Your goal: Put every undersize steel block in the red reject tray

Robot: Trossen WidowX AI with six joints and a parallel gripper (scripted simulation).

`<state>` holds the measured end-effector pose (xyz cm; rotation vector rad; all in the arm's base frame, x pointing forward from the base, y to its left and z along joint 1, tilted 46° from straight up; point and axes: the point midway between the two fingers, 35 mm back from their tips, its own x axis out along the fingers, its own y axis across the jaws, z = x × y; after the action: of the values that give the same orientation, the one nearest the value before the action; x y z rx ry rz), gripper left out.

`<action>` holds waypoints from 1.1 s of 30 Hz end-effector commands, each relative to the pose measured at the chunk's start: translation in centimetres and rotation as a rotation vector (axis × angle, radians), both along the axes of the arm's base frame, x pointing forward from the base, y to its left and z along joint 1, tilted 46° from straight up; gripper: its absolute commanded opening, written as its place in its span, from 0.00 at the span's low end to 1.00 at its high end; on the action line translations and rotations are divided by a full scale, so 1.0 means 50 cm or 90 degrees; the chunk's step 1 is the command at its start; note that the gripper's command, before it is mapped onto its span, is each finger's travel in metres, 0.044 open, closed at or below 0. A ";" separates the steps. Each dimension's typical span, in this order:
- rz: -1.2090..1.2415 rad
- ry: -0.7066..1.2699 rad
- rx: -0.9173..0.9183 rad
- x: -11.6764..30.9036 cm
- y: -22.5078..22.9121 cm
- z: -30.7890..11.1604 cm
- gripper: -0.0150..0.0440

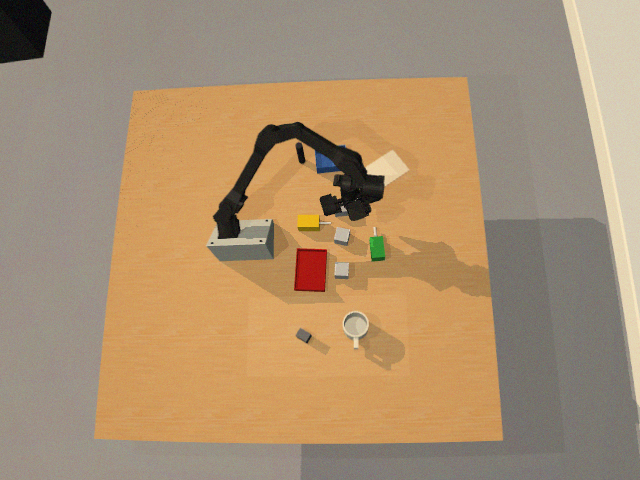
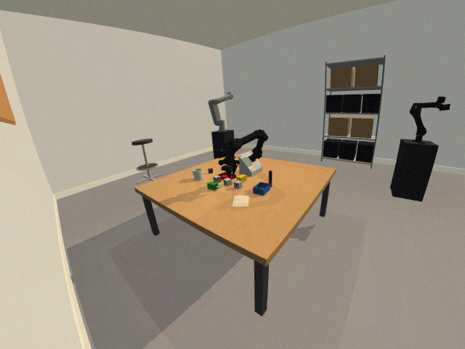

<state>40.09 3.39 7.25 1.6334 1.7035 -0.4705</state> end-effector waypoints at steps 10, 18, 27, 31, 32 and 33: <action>-0.081 0.096 0.014 -0.061 0.060 0.028 0.81; -0.081 0.096 0.013 -0.058 0.078 0.009 0.81; -0.081 0.096 0.013 -0.056 0.098 -0.012 0.81; -0.081 0.096 0.013 -0.055 0.108 -0.021 0.81; -0.081 0.096 0.013 -0.055 0.110 -0.023 0.81; -0.081 0.096 0.013 -0.055 0.113 -0.026 0.81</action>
<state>37.46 8.34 6.51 1.7666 1.7123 -0.6503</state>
